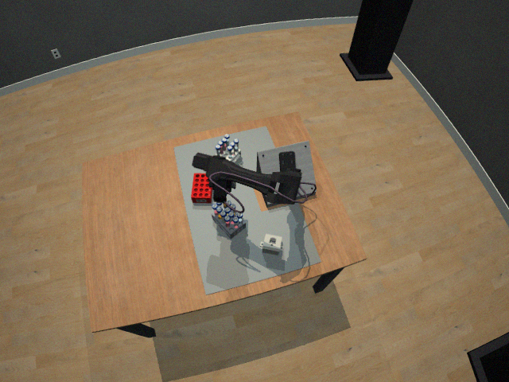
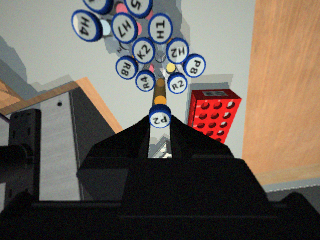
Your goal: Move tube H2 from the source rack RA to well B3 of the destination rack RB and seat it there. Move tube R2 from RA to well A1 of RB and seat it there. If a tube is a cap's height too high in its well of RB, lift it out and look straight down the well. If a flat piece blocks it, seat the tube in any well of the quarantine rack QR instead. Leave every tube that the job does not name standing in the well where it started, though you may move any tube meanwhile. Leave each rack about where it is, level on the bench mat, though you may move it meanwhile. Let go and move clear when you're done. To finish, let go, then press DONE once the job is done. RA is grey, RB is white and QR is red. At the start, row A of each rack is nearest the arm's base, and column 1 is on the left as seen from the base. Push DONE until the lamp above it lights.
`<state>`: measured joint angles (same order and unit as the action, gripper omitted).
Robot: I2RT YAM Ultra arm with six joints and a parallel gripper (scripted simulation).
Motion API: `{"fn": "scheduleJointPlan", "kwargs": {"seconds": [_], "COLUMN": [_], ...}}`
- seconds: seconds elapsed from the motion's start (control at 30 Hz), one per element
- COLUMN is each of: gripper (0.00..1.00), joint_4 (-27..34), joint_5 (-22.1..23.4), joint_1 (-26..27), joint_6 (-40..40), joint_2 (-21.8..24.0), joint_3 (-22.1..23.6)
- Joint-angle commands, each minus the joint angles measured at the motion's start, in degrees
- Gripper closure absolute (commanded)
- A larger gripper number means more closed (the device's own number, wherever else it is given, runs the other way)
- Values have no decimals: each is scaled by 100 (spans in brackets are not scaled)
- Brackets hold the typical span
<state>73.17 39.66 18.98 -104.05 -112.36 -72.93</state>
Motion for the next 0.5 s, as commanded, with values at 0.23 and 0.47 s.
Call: {"fn": "scheduleJointPlan", "kwargs": {"seconds": [0.23, 0.47], "gripper": [100, 100], "joint_4": [395, 549], "joint_5": [-84, -112], "joint_1": [236, 309], "joint_6": [-186, -272], "joint_2": [-92, -100], "joint_3": [-314, -421]}}
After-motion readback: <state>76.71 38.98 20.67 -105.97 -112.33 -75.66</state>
